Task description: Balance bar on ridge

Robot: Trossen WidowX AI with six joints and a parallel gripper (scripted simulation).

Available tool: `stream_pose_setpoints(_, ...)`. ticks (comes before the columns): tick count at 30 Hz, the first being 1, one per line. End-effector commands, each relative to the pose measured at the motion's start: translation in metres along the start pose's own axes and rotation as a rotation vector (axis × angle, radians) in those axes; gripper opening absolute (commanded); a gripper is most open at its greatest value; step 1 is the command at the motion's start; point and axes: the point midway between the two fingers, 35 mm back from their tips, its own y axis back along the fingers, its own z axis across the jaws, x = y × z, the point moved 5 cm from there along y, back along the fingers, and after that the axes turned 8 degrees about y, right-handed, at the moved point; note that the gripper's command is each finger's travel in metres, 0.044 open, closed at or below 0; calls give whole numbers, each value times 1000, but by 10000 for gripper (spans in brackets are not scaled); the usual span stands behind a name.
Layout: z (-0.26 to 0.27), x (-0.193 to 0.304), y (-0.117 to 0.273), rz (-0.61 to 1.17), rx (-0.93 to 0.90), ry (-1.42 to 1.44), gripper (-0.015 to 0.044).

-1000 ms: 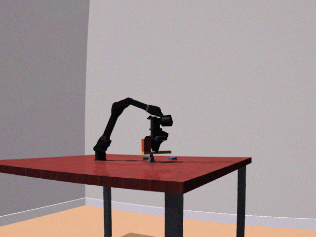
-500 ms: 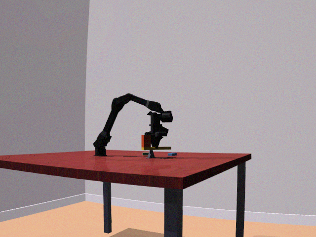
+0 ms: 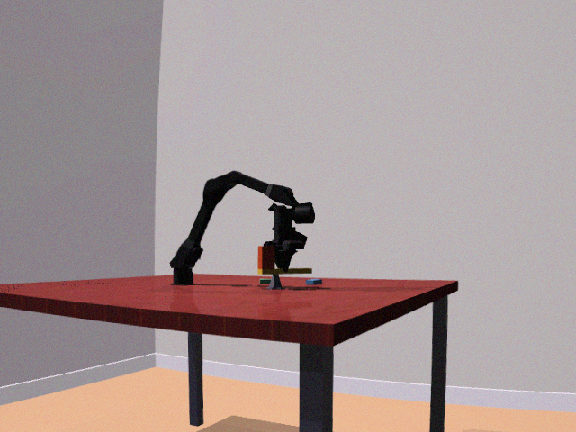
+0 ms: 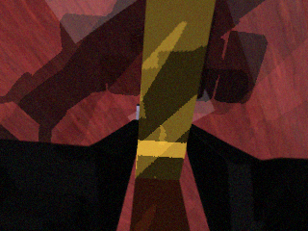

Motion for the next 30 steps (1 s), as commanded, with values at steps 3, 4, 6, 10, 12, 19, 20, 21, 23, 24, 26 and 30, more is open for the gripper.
stream_pose_setpoints(3,0,0,0,1,-1,0,0)
stream_pose_setpoints(4,0,0,0,1,-1,0,0)
stream_pose_setpoints(6,0,0,0,1,-1,0,0)
stream_pose_setpoints(10,0,0,0,1,-1,0,0)
stream_pose_setpoints(12,0,0,0,1,-1,0,0)
stream_pose_setpoints(19,0,0,0,1,-1,0,105)
stream_pose_setpoints(20,0,0,0,1,-1,0,131)
stream_pose_setpoints(21,0,0,0,1,-1,0,157)
stream_pose_setpoints(23,0,0,0,1,-1,0,167)
stream_pose_setpoints(24,0,0,0,1,-1,0,167)
stream_pose_setpoints(26,0,0,0,1,-1,0,167)
stream_pose_setpoints(30,0,0,0,1,-1,0,167)
